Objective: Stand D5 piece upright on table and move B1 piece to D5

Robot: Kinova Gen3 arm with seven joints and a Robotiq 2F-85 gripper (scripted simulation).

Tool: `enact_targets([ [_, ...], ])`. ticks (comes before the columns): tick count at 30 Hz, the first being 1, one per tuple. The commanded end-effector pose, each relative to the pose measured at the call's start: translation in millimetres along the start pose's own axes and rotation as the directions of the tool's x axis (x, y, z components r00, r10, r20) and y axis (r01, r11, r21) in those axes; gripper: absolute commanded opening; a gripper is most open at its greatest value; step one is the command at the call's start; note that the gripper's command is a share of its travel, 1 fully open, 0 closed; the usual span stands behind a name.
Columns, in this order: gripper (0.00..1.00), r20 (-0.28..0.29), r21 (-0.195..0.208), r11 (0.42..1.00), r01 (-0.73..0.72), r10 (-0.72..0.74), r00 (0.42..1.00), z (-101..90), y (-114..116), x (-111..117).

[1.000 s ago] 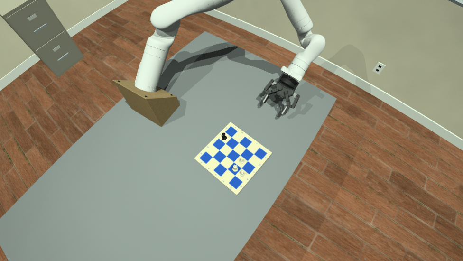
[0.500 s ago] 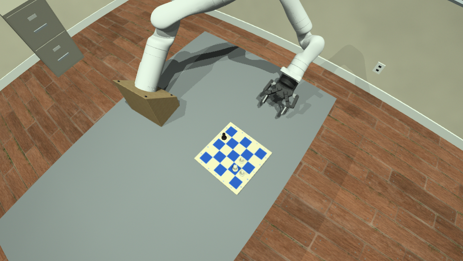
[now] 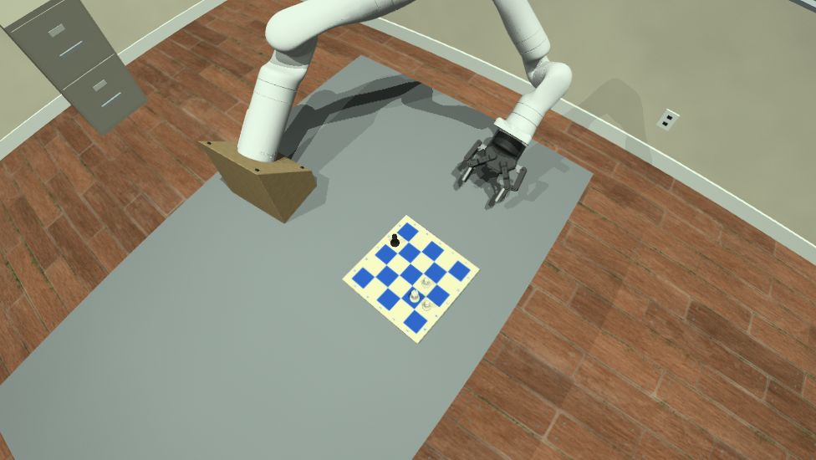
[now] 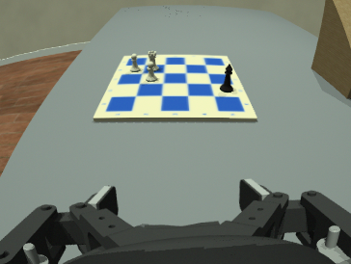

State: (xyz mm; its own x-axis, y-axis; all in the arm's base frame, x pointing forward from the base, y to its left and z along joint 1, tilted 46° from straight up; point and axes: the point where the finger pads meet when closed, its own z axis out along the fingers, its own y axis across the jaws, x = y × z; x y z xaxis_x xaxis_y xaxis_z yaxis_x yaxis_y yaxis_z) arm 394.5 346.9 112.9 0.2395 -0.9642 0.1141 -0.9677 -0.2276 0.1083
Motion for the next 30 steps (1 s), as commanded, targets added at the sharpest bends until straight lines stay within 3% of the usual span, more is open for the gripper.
enact_targets([
  [1,1.0,0.0,0.001,1.0,-0.002,0.002,1.0,-0.7,-0.6,0.8],
  [30,1.0,0.0,-0.005,1.0,0.0,0.0,1.0,-6.4,-0.3,8.4],
])
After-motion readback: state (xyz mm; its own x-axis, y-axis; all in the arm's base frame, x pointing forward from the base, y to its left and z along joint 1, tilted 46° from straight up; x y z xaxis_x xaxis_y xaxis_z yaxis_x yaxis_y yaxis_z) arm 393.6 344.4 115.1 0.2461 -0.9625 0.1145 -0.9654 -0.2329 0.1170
